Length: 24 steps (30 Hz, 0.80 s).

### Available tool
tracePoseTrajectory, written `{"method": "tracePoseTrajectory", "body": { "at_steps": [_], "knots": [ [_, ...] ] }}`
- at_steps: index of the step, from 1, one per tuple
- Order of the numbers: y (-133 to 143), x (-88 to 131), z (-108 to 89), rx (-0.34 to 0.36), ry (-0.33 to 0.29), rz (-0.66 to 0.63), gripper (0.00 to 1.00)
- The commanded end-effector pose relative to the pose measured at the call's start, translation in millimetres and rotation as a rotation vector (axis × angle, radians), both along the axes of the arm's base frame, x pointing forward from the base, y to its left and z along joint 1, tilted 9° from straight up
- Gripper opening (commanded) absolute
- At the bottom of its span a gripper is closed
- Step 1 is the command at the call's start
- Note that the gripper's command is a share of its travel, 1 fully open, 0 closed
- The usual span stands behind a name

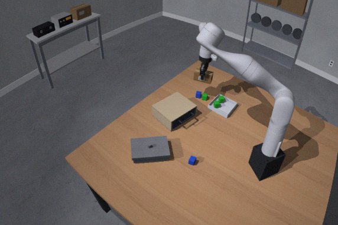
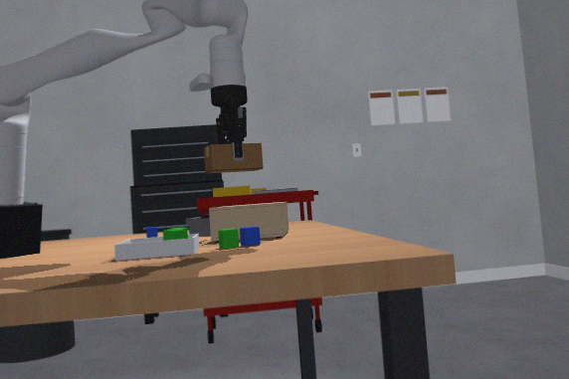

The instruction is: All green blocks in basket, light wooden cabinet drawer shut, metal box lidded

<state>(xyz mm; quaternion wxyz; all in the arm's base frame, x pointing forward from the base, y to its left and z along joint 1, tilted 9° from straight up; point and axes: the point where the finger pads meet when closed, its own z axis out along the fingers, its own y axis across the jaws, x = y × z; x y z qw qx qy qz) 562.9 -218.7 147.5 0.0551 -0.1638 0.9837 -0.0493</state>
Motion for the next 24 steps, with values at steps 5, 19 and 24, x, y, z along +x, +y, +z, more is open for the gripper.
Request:
{"method": "tracePoseTrajectory", "body": {
  "at_steps": [5, 19, 24],
  "knots": [
    [44.3, 7.7, -4.7, 0.002, 0.003, 0.025, 0.67],
    [210.2, 1.7, -25.6, 0.004, 0.022, 0.129, 0.67],
    [274.2, -18.1, -34.0, -0.003, 0.031, 0.185, 0.67]
  ]
}}
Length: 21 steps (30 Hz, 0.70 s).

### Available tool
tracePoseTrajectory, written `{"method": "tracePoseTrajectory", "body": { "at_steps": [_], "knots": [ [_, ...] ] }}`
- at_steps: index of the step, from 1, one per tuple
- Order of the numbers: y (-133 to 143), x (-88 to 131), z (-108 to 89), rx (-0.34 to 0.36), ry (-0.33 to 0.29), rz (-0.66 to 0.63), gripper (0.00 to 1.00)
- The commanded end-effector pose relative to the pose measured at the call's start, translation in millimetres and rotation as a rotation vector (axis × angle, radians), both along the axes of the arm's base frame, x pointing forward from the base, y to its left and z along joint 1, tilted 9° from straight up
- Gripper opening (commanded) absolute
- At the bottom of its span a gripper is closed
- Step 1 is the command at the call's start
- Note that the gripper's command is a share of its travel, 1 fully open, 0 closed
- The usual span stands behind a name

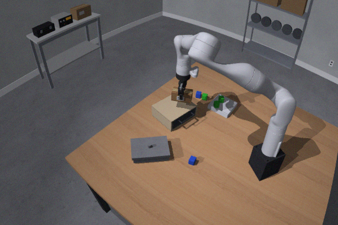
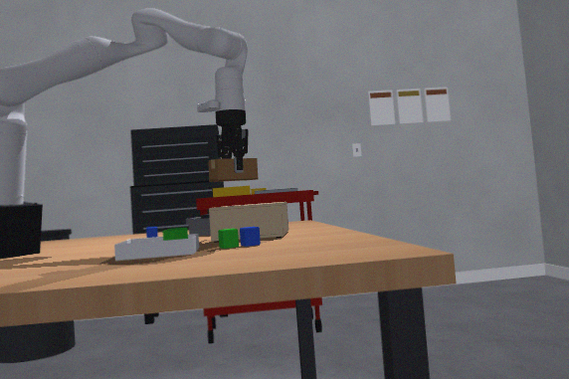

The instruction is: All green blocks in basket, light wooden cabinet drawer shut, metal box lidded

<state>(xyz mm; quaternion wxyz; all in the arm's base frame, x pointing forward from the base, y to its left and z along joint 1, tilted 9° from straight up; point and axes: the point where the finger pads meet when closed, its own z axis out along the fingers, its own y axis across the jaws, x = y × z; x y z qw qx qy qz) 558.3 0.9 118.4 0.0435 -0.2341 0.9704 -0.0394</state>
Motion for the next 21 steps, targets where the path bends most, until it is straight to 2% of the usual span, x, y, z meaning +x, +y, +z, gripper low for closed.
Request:
{"method": "tracePoseTrajectory", "body": {
  "at_steps": [1, 2, 3, 13, 17, 19, 20, 21],
  "knots": [
    [54.7, -13.5, -4.9, -0.008, -0.002, 0.043, 0.67],
    [54.7, -13.5, -4.9, -0.008, -0.002, 0.043, 0.67],
    [91.2, -25.3, -9.3, -0.010, 0.000, 0.054, 0.67],
    [196.9, -93.7, -24.0, -0.032, 0.003, 0.163, 0.67],
    [234.9, -127.5, -29.5, -0.040, 0.000, 0.196, 0.67],
    [234.9, -127.5, -29.5, -0.040, 0.000, 0.196, 0.67],
    [262.7, -151.6, -33.2, -0.042, -0.001, 0.203, 0.67],
    [269.6, -159.4, -34.2, -0.044, -0.002, 0.209, 0.67]
  ]
}}
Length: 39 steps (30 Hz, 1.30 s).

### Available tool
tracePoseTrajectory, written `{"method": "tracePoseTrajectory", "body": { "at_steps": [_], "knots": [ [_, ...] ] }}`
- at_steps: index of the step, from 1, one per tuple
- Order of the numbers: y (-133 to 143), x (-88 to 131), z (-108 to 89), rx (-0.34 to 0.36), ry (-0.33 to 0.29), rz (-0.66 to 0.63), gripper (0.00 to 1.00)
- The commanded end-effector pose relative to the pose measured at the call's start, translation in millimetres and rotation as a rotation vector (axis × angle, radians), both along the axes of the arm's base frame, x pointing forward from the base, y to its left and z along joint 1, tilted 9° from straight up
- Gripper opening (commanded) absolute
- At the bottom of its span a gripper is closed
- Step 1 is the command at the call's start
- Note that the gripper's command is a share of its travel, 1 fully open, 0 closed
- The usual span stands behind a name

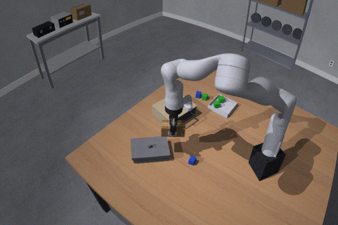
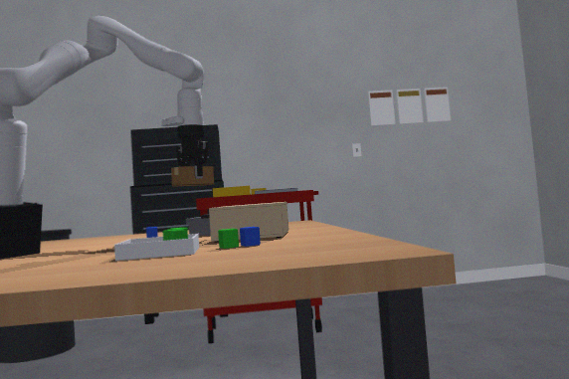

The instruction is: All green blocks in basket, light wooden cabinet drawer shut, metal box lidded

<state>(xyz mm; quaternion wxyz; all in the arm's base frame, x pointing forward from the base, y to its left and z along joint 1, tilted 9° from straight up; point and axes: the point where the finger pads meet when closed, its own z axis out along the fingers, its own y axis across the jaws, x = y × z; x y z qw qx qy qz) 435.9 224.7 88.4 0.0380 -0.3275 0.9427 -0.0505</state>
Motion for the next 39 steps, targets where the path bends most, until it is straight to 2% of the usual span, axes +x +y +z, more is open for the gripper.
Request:
{"method": "tracePoseTrajectory", "body": {
  "at_steps": [1, 4, 10, 39],
  "knots": [
    [53.0, -45.2, -5.3, -0.009, -0.013, 0.022, 0.67],
    [78.4, -73.8, -8.9, -0.013, -0.015, 0.037, 0.67],
    [89.0, -90.8, -10.8, -0.016, -0.018, 0.051, 0.67],
    [89.9, -92.3, -15.3, -0.016, -0.018, 0.053, 0.67]
  ]
}}
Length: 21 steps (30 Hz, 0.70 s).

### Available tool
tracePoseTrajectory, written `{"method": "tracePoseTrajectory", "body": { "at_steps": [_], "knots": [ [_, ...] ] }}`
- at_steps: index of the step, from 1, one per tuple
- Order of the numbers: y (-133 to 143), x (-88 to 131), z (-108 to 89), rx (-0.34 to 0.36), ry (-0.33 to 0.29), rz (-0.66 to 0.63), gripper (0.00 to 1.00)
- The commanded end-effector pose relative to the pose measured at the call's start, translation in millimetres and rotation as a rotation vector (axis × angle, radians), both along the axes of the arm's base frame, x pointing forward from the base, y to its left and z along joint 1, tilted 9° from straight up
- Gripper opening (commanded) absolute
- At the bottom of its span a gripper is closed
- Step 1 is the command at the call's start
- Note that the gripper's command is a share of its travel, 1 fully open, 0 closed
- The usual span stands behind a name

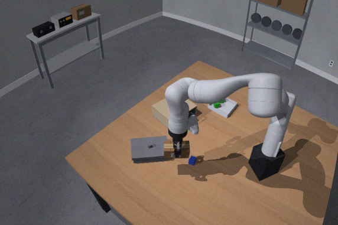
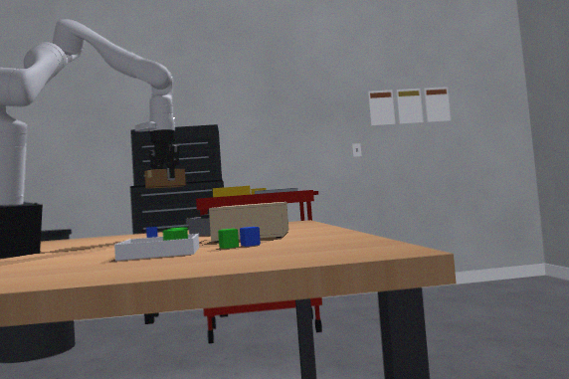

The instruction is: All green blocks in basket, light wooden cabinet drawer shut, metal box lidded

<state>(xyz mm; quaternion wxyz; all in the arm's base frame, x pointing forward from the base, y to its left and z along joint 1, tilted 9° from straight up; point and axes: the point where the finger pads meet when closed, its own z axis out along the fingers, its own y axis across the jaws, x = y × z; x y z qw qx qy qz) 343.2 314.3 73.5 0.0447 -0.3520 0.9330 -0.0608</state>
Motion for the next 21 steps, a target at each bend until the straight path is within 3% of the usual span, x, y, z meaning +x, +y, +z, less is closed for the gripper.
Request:
{"method": "tracePoseTrajectory", "body": {
  "at_steps": [1, 21],
  "knots": [
    [0.2, 0.4, -1.0, 0.001, -0.001, 0.000, 0.67],
    [-1.6, 3.3, -23.4, 0.001, -0.001, 0.000, 0.67]
  ]
}}
